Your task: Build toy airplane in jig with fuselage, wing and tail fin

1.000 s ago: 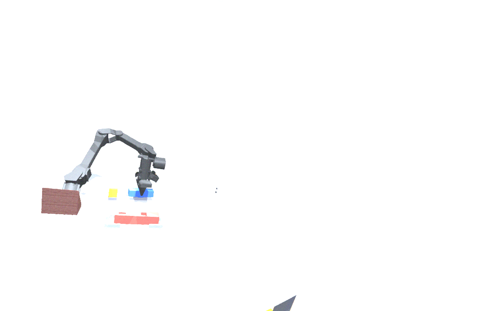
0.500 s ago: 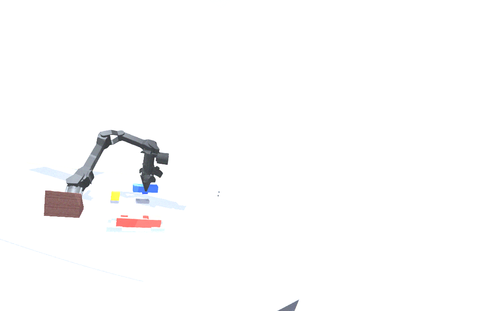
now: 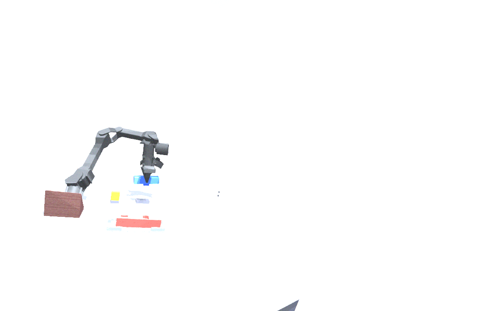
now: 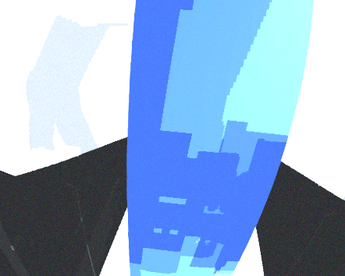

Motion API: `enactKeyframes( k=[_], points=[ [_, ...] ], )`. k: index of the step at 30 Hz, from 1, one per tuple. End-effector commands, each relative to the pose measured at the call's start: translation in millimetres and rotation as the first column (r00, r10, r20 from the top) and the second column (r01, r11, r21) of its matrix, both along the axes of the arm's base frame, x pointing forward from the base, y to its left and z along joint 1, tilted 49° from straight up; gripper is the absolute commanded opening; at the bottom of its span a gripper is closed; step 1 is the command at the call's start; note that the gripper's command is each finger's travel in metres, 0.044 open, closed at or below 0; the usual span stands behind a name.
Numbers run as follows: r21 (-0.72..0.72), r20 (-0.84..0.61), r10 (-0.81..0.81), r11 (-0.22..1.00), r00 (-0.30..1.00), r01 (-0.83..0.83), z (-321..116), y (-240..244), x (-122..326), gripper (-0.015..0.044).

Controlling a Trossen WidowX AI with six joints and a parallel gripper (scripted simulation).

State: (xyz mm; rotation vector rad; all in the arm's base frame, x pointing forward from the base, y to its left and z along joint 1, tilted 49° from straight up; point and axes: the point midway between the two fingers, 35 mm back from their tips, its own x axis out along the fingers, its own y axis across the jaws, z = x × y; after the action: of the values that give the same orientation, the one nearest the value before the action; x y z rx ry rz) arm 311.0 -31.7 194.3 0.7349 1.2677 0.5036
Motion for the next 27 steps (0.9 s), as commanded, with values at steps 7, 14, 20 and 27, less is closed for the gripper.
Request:
enactKeyframes(
  k=[7, 14, 20, 27],
  points=[
    [-0.011, 0.008, -0.024, 1.000, 1.000, 0.024, 18.0, -16.9, -8.3, 0.0000],
    [-0.044, 0.069, 0.046, 0.998, 0.997, -0.043, 4.8, -28.2, -3.8, 0.0000],
    [-0.082, 0.132, 0.126, 0.990, 0.983, -0.116, -10.0, -40.6, 0.1, 0.0000],
    [-0.128, 0.201, 0.222, 0.972, 0.954, -0.199, -27.7, -54.8, 3.4, 0.0000]
  ],
)
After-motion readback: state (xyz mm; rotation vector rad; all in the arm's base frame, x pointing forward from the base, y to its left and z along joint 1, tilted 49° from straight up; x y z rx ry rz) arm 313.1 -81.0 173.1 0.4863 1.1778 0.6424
